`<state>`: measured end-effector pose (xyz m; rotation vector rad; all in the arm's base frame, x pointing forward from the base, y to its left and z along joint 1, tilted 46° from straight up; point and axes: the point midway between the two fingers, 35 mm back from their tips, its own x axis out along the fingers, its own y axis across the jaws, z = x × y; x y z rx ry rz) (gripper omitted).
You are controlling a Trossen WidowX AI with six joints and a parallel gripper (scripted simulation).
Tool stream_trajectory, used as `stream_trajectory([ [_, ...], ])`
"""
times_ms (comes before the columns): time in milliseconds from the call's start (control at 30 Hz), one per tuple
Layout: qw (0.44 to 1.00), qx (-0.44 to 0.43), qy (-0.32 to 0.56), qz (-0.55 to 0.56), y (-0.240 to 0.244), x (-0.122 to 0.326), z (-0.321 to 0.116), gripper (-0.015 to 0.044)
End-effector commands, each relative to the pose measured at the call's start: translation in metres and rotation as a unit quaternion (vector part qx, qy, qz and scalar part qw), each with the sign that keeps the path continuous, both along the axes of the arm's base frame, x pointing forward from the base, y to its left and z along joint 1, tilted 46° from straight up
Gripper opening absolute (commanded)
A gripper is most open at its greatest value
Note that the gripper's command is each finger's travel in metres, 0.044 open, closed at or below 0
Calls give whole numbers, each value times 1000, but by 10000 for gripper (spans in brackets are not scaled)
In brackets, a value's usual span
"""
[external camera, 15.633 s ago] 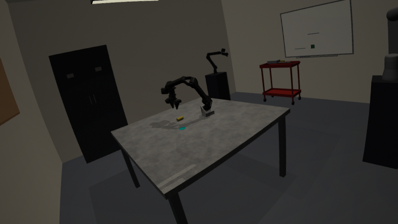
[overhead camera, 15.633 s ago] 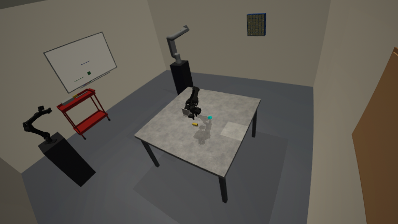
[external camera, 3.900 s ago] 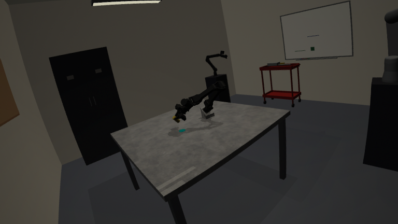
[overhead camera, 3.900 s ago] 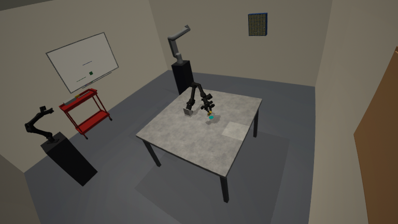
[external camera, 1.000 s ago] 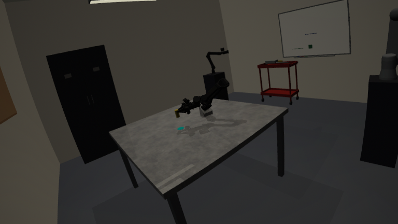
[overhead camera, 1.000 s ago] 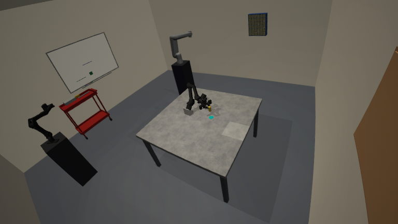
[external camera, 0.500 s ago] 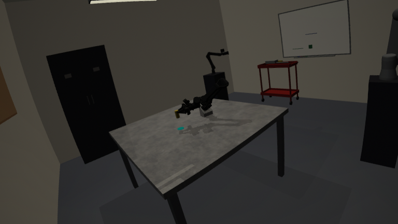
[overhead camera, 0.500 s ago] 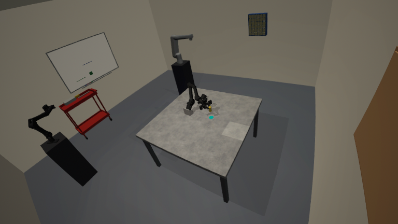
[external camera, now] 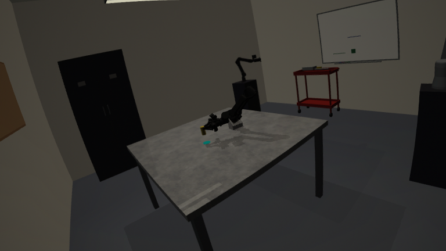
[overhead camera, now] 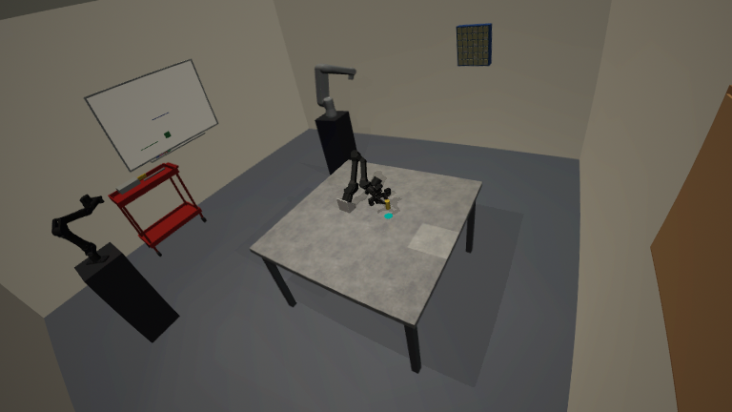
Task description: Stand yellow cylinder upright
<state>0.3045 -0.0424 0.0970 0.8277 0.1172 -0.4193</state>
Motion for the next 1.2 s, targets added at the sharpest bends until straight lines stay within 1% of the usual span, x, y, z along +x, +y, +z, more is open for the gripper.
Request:
stream_trajectory([
  [0,1000,1,1,-4,4,0,-6,105],
  [1167,1000,0,0,1,50,2,-52,105],
])
